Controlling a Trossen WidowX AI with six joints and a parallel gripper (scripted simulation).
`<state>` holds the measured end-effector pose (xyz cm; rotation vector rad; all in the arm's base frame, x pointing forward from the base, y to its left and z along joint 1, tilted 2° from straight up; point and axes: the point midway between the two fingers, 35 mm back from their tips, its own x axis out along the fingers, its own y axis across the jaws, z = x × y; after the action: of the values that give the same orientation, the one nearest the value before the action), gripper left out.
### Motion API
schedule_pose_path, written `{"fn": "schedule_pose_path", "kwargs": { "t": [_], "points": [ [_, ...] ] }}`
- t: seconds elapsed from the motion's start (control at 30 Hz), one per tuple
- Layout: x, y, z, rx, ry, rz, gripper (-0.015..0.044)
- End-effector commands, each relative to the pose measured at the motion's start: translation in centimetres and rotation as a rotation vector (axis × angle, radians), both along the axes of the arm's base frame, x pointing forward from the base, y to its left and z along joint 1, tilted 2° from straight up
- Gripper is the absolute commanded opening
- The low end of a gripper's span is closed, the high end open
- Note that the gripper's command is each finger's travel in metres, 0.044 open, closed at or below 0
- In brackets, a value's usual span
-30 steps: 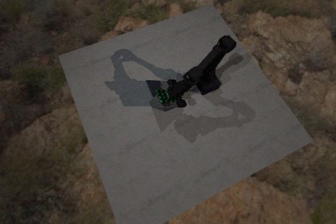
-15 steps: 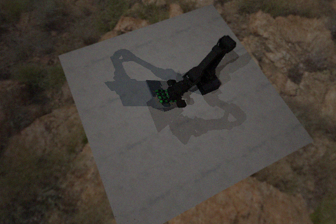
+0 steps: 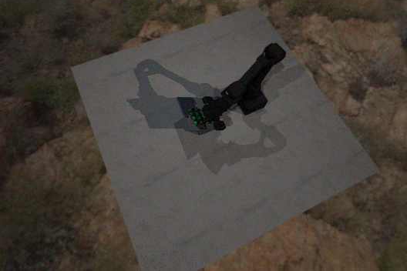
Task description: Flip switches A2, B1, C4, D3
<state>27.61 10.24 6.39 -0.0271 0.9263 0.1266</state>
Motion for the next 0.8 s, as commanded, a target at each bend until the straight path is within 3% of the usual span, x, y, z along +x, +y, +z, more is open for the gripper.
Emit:
{"fn": "schedule_pose_path", "kwargs": {
  "t": [0.0,0.17,0.4,0.77],
  "points": [
    [-0.8,0.0,1.6,0.001,0.007,0.001,0.0000],
    [-3.6,-0.6,5.2,-0.001,0.028,0.006,0.0000],
    [-3.6,-1.1,5.1,-0.003,0.031,0.006,0.0000],
    [-4.4,-8.3,3.7,-0.008,0.029,0.006,0.0000]
  ]
}}
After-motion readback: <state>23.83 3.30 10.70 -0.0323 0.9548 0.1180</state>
